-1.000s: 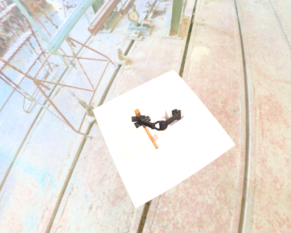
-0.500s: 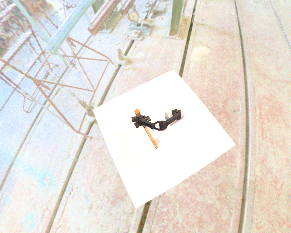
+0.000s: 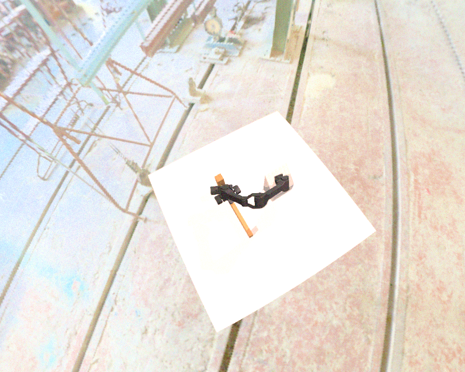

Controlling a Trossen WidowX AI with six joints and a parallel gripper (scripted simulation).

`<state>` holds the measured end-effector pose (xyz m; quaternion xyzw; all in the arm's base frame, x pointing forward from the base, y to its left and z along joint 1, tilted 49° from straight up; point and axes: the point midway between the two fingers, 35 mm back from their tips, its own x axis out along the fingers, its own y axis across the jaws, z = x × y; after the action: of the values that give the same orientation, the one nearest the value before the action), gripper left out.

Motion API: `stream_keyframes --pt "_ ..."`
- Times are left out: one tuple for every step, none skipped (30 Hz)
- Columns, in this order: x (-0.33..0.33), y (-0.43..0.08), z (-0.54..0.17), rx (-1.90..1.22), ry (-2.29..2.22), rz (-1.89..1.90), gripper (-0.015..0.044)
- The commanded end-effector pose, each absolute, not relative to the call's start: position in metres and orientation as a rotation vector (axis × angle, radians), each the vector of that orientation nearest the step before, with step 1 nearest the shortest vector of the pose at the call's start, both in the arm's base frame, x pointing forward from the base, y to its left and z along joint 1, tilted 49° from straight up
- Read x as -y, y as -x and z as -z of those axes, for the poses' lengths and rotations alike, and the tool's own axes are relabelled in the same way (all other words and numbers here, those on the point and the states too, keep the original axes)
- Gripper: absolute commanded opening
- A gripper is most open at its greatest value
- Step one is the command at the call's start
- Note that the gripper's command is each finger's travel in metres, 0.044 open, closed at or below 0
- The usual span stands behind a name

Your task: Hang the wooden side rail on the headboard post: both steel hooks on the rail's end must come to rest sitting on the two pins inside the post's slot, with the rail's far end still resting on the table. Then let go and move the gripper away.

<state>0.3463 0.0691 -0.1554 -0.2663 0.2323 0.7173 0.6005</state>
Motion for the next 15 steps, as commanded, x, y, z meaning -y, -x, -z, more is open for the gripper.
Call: stream_keyframes --pt "-0.0684 -0.3467 0.1563 -0.543 0.619 -1.658 0.0000" --pt "-0.0685 -0.3467 0.1564 -0.543 0.619 -1.658 0.0000" --pt "-0.0687 -0.3467 0.1565 -0.543 0.619 -1.658 0.0000" --pt "-0.0688 -0.3467 0.1567 -0.543 0.619 -1.658 0.0000" --pt "-0.0688 -0.3467 0.1567 -0.543 0.619 -1.658 0.0000" --pt "-0.0689 -0.3466 0.1568 -0.543 0.619 -1.658 0.0000" --pt "-0.0690 -0.3466 0.1569 -0.543 0.619 -1.658 0.0000" --pt "-0.0692 -0.3466 0.1570 -0.543 0.619 -1.658 0.0000" --pt "-0.0693 -0.3466 0.1571 -0.543 0.619 -1.658 0.0000" --pt "-0.0694 -0.3466 0.1572 -0.543 0.619 -1.658 0.0000" --pt "-0.0695 -0.3465 0.1573 -0.543 0.619 -1.658 0.0000" --pt "-0.0697 -0.3465 0.1574 -0.543 0.619 -1.658 0.0000" --pt "-0.0692 -0.3459 0.1561 -0.539 0.616 -1.662 0.0026" --pt "-0.0692 -0.3459 0.1561 -0.539 0.616 -1.662 0.0053" --pt "-0.0692 -0.3459 0.1561 -0.539 0.616 -1.662 0.0079"
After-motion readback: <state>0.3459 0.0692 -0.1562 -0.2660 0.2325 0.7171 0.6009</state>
